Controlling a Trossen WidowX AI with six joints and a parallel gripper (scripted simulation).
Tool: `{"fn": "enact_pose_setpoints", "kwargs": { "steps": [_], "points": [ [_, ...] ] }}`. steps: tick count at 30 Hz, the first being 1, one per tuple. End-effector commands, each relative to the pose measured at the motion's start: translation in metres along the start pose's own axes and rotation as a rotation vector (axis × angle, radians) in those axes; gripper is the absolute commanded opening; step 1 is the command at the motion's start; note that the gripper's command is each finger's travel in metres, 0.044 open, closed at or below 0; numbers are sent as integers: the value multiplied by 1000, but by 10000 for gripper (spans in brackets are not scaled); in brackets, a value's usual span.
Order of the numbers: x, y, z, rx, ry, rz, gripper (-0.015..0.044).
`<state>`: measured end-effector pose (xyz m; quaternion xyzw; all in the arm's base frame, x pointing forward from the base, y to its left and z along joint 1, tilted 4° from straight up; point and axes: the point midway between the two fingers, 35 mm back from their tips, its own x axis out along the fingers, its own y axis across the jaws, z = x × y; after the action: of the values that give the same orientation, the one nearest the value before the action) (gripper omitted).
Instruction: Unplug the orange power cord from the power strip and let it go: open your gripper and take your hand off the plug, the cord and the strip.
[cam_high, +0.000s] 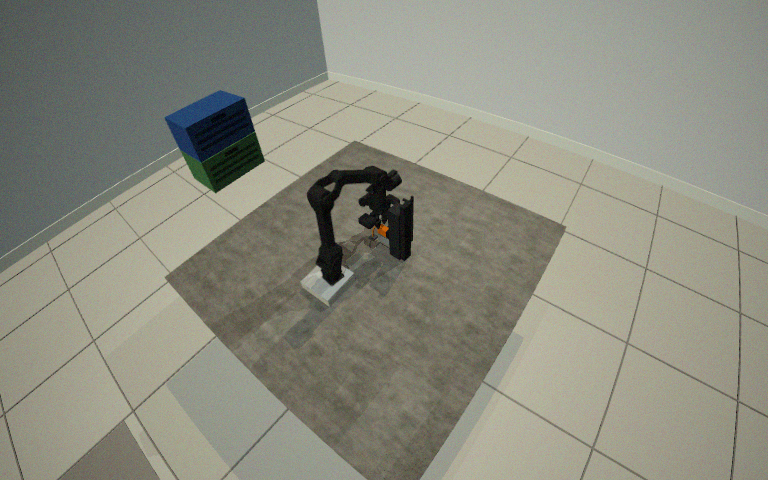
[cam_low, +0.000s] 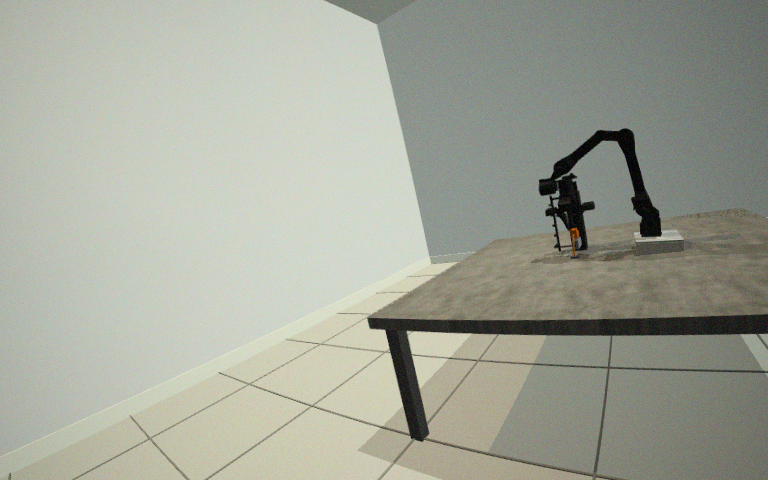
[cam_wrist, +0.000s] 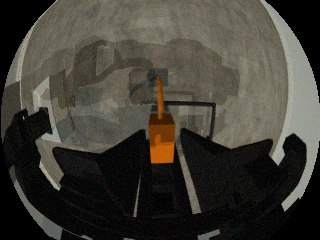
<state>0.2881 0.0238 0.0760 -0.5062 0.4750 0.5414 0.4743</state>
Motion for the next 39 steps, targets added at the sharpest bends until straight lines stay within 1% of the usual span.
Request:
{"fn": "enact_pose_setpoints", "kwargs": {
  "steps": [1, 15, 19, 27, 39],
  "points": [
    [0, 1, -4, -2, 4, 2, 160],
    [12, 1, -4, -2, 4, 2, 160],
    [9, 1, -3, 1, 0, -1, 55],
    [9, 1, -3, 1, 0, -1, 2],
    [9, -1, 13, 0, -1, -1, 0]
  ]
}}
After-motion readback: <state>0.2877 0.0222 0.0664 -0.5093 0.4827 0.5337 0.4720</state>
